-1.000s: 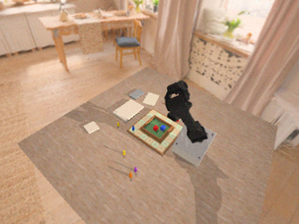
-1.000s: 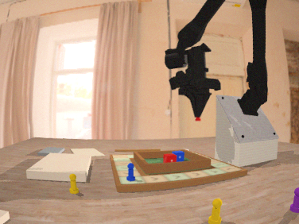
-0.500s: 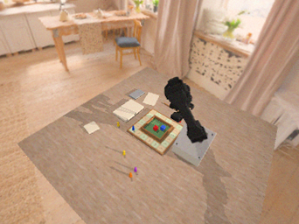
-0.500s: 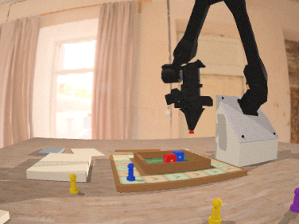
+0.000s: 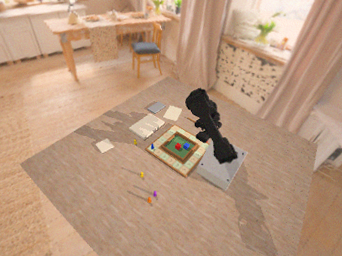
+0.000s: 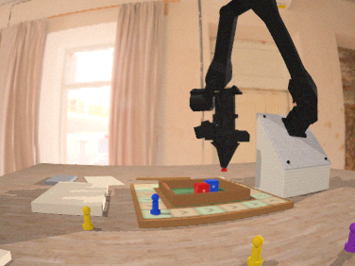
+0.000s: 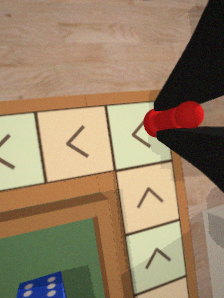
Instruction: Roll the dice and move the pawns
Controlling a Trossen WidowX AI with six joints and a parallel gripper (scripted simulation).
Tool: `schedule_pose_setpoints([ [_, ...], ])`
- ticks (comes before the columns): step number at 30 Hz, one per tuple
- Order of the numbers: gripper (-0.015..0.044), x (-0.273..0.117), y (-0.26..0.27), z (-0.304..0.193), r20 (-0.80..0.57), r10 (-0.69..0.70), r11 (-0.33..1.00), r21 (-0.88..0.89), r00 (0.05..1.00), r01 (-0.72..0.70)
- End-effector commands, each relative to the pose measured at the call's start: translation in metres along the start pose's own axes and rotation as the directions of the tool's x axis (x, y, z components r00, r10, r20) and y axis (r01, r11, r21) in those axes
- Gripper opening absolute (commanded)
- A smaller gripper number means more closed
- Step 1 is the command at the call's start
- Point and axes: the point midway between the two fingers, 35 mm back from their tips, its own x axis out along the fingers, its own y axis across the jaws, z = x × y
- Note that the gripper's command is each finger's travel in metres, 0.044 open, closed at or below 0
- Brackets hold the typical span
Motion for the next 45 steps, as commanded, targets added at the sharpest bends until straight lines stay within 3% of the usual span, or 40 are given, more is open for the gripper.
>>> schedule_pose_setpoints([
  [1, 0.0, 0.017, 0.003, -0.005, -0.014, 0.016, 1.0, 0.013, 1.0, -0.015],
  [20, 0.0, 0.035, 0.004, -0.006, -0.014, 0.017, 1.0, 0.013, 1.0, -0.017],
  [37, 0.044, 0.019, 0.002, -0.002, -0.006, 0.006, 1.0, 0.004, 1.0, -0.006],
  [40, 0.044, -0.015, 0.002, -0.005, -0.013, 0.013, 1.0, 0.013, 1.0, -0.013],
  [44, 0.044, -0.018, 0.002, -0.005, -0.014, 0.014, 1.0, 0.013, 1.0, -0.014],
  [45, 0.0414, -0.018, 0.002, -0.004, -0.014, 0.012, 1.0, 0.012, 1.0, -0.012],
])
